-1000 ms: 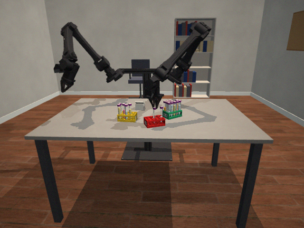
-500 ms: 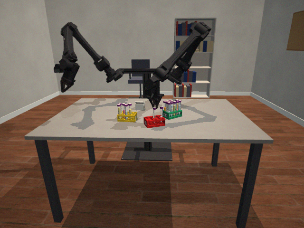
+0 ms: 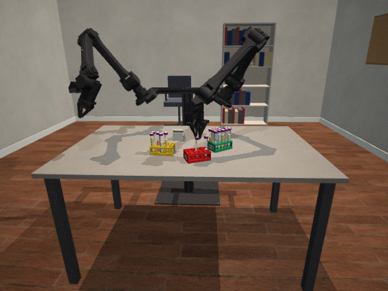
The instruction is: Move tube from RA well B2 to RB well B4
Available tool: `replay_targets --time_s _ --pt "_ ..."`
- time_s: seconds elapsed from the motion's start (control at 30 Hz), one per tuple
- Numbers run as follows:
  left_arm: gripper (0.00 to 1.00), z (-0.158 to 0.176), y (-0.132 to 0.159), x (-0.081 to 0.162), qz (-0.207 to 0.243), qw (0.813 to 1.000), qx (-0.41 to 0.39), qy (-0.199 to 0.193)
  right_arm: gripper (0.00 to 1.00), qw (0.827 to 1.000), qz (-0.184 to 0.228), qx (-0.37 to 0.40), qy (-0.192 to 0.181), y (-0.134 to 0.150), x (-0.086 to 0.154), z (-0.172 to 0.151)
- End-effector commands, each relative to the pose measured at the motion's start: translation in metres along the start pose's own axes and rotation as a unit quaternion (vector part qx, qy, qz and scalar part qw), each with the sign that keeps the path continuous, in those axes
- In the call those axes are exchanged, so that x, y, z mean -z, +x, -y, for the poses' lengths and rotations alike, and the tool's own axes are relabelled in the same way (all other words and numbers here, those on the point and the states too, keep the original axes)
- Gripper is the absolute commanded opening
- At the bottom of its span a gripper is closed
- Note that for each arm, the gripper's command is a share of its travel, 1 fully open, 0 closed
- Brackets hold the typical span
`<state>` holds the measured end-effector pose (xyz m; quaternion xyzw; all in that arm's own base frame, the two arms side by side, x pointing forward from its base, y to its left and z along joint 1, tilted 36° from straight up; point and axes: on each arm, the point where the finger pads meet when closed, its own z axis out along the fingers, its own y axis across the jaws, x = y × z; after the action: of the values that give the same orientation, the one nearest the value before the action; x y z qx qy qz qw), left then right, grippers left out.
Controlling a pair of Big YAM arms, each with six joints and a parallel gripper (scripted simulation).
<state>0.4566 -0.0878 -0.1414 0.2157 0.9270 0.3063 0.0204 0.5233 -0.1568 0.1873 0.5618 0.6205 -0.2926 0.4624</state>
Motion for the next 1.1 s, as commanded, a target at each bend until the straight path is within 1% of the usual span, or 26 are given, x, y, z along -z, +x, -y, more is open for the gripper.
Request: replay_targets --time_s 0.0,0.33,0.47,0.6,0.8,0.93,1.07 --pt "0.0 -0.002 0.003 -0.015 -0.008 1.0 -0.001 0.0 0.3 1.0 0.003 -0.012 -0.008 -0.009 0.005 -0.009" --pt "0.0 -0.002 0.003 -0.014 -0.008 1.0 -0.001 0.0 0.3 1.0 0.003 -0.012 -0.008 -0.009 0.005 -0.009" --pt "0.0 -0.002 0.007 -0.011 -0.017 1.0 -0.005 0.001 0.3 1.0 0.003 -0.012 -0.008 -0.009 0.005 -0.009" --pt "0.0 0.004 0.003 -0.002 -0.01 1.0 -0.004 0.0 0.3 1.0 0.003 -0.012 -0.008 -0.009 0.005 -0.009" --pt "0.0 -0.002 -0.021 0.025 0.02 1.0 0.007 -0.001 0.3 1.0 0.003 -0.012 -0.008 -0.009 0.005 -0.009" --pt "0.0 -0.005 -0.018 0.023 0.015 1.0 0.009 -0.001 0.3 1.0 0.003 -0.012 -0.008 -0.009 0.005 -0.009" --pt "0.0 -0.003 -0.022 0.029 0.02 1.0 0.007 -0.001 0.3 1.0 0.003 -0.012 -0.008 -0.009 0.005 -0.009"
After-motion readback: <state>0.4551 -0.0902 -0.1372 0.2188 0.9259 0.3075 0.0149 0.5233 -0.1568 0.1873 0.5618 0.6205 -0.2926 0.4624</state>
